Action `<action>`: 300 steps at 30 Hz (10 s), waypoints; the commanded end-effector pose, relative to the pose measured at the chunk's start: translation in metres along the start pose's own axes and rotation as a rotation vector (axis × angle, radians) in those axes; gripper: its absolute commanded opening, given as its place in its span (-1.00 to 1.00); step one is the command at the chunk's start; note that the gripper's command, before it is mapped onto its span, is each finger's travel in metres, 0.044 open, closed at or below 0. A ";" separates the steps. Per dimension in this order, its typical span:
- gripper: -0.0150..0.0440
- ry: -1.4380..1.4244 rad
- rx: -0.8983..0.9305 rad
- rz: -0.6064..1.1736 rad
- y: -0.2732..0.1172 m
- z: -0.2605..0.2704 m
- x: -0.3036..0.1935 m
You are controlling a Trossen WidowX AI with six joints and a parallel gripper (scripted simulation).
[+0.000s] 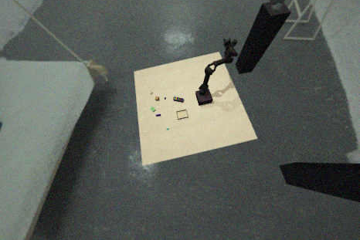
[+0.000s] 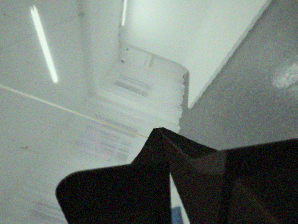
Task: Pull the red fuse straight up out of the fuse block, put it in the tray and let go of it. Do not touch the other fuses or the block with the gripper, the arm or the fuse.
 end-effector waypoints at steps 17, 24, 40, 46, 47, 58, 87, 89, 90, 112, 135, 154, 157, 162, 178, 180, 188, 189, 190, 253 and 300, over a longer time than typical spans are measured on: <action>-0.27 0.101 0.138 0.095 0.127 -0.020 -0.084; -0.27 0.054 0.148 0.182 0.190 -0.022 -0.155; -0.27 -0.129 0.167 0.549 0.256 0.024 -0.364; -0.27 -0.270 0.189 0.745 0.243 0.050 -0.446; -0.27 -0.300 0.197 0.783 0.239 0.054 -0.461; -0.27 -0.813 0.432 1.212 0.153 0.101 -0.599; -0.27 -2.160 2.023 1.661 -0.132 0.127 -0.675; -0.27 -2.160 2.023 1.661 -0.132 0.127 -0.675; -0.27 -2.160 2.023 1.661 -0.132 0.126 -0.676; -0.27 -2.161 2.023 1.661 -0.136 0.111 -0.689; -0.27 -2.161 2.023 1.661 -0.138 0.103 -0.695; -0.29 -2.155 2.019 1.663 -0.140 0.097 -0.700; -0.36 -2.155 2.019 1.663 -0.140 0.097 -0.700; -0.47 -2.155 2.019 1.663 -0.140 0.097 -0.700; -0.49 -2.156 2.019 1.662 -0.139 0.101 -0.697; -0.49 -2.156 2.020 1.662 -0.139 0.102 -0.697; -0.49 -2.156 2.020 1.662 -0.138 0.105 -0.694; -0.49 -2.156 2.020 1.662 -0.138 0.105 -0.694; -0.49 -2.156 2.020 1.662 -0.138 0.106 -0.694; -0.49 -2.160 2.023 1.661 -0.131 0.135 -0.669; -0.49 -2.135 2.035 1.664 -0.307 0.209 -0.693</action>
Point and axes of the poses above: the point midway between the two fingers, 35 mm back from their tips, its own y axis out along the fingers, its own z axis across the jaws, x = y × z, the point moved 8 cm from there along -y, back along the fingers, and after that the axes turned 11 degrees about -y, right-handed, at the moved point
